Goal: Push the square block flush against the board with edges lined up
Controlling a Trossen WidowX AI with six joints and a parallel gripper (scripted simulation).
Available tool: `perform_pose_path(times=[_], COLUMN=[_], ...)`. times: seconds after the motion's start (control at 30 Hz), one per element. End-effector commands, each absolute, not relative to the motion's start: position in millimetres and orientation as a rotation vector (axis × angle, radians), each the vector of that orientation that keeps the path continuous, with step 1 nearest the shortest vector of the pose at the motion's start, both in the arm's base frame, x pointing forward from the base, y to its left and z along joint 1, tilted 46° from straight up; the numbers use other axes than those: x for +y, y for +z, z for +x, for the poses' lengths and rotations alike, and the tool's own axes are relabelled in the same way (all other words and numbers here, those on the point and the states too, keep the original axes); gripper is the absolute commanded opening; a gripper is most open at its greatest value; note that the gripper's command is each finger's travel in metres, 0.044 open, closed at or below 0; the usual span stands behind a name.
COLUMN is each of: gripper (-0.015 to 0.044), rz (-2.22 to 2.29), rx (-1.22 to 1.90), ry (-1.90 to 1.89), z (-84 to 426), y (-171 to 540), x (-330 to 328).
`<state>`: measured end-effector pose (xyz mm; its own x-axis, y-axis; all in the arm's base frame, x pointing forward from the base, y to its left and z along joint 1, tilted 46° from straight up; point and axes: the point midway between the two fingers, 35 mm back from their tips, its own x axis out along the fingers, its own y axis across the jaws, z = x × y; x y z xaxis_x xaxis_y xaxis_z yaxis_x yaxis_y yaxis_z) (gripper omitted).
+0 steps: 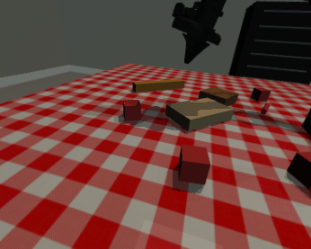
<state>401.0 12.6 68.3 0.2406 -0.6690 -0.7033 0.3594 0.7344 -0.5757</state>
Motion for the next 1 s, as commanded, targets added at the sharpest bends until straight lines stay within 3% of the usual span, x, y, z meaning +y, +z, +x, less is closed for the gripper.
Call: perform_pose_path(times=[0.0,0.33,0.47,0.97], gripper=[0.0,0.0,0.0,0.0], rz=[-0.271,-0.224,-0.226,-0.226], rx=[1.203,1.283,1.282,1.281], ry=[-0.845,-0.971,-0.973,-0.973], z=[399.9,393.4,391.7,398.5], y=[63.2,56.9,23.1,23.8], x=[-28.2,-71.0,-106.2,-110.8])
